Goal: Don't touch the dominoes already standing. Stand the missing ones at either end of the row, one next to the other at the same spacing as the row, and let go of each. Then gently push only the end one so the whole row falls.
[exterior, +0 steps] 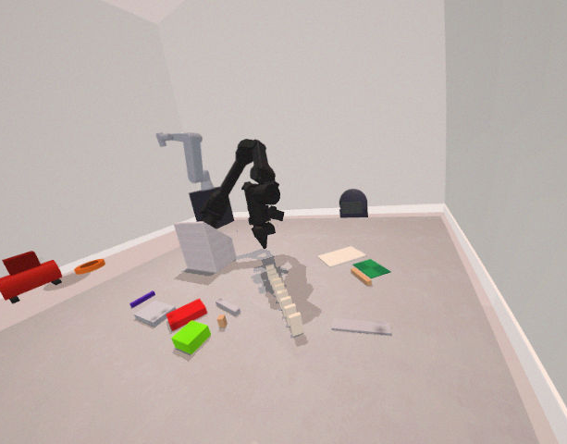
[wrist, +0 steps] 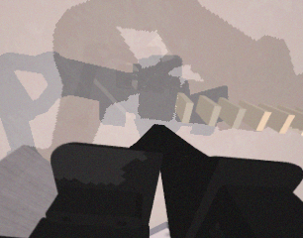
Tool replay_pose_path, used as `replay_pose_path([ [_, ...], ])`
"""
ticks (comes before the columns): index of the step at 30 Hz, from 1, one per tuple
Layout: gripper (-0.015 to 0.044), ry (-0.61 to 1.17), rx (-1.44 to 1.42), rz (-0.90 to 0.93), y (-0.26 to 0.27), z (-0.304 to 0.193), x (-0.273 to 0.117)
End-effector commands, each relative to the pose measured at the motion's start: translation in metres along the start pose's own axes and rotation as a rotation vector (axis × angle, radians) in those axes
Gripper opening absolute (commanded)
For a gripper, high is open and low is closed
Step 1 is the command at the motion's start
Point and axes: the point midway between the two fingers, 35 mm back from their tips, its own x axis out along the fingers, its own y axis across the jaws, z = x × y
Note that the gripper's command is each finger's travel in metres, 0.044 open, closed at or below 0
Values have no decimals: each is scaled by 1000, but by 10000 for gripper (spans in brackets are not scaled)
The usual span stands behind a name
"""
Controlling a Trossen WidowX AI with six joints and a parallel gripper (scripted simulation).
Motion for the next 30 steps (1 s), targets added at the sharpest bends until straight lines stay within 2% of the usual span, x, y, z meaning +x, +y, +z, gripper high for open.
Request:
replay_pose_path([
  [1,0,-3,-6,0,0,0,0],
  [17,0,-3,-6,0,0,1,3],
  [23,0,-6,-6,3,2,-1,78],
  [30,0,-6,-6,3,1,-1,81],
])
